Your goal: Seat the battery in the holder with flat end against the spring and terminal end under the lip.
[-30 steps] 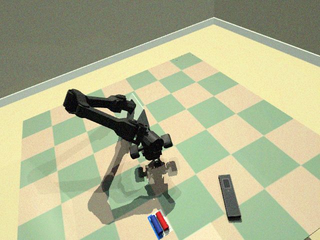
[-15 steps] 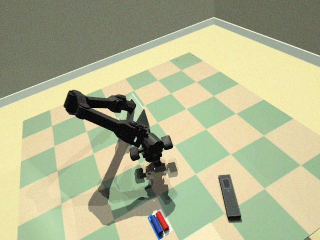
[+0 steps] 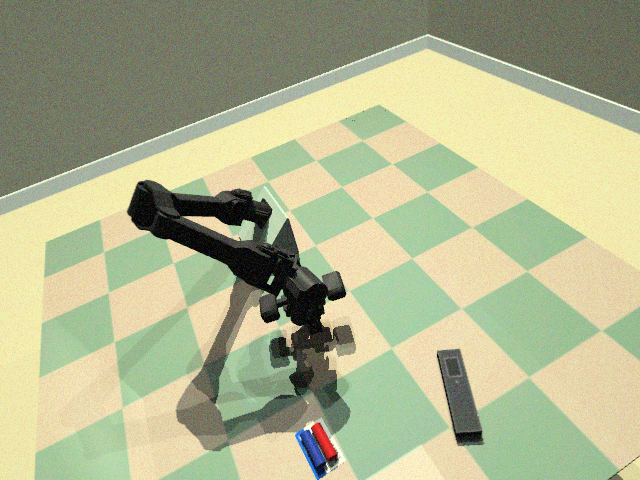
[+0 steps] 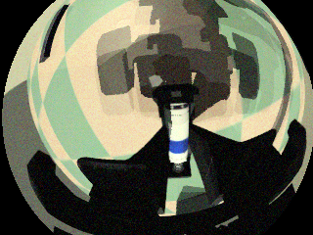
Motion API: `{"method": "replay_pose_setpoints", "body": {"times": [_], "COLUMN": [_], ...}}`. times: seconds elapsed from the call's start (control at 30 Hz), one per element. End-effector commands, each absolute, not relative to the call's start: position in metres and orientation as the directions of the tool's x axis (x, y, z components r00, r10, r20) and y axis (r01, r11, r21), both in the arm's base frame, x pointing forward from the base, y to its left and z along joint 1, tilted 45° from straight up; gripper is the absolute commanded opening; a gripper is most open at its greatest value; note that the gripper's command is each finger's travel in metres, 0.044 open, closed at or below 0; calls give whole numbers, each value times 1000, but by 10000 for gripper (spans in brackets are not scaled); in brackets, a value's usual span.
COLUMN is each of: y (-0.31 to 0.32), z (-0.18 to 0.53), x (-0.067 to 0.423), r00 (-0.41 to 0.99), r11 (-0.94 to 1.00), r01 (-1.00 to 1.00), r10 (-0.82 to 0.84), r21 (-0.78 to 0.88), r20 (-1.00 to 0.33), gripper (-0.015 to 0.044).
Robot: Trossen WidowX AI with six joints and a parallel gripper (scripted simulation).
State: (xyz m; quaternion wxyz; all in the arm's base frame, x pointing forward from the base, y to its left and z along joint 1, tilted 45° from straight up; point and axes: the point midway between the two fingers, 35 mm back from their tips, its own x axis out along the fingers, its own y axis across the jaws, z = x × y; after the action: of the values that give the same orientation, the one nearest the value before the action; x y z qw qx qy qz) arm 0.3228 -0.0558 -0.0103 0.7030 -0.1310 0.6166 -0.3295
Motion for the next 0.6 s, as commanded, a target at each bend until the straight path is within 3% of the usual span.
{"method": "replay_pose_setpoints", "body": {"times": [0.0, 0.07, 0.5, 0.57], "y": [-56, -56, -45, -42], "z": [-10, -10, 0, 3], "x": [324, 324, 323, 324], "r00": [27, 27, 24, 25], "r11": [748, 748, 749, 750], "r01": [301, 301, 303, 298], "r10": [-626, -626, -624, -625], "r21": [-591, -591, -589, -591], "r20": [-779, -779, -781, -780], "gripper": [111, 161, 161, 214]}}
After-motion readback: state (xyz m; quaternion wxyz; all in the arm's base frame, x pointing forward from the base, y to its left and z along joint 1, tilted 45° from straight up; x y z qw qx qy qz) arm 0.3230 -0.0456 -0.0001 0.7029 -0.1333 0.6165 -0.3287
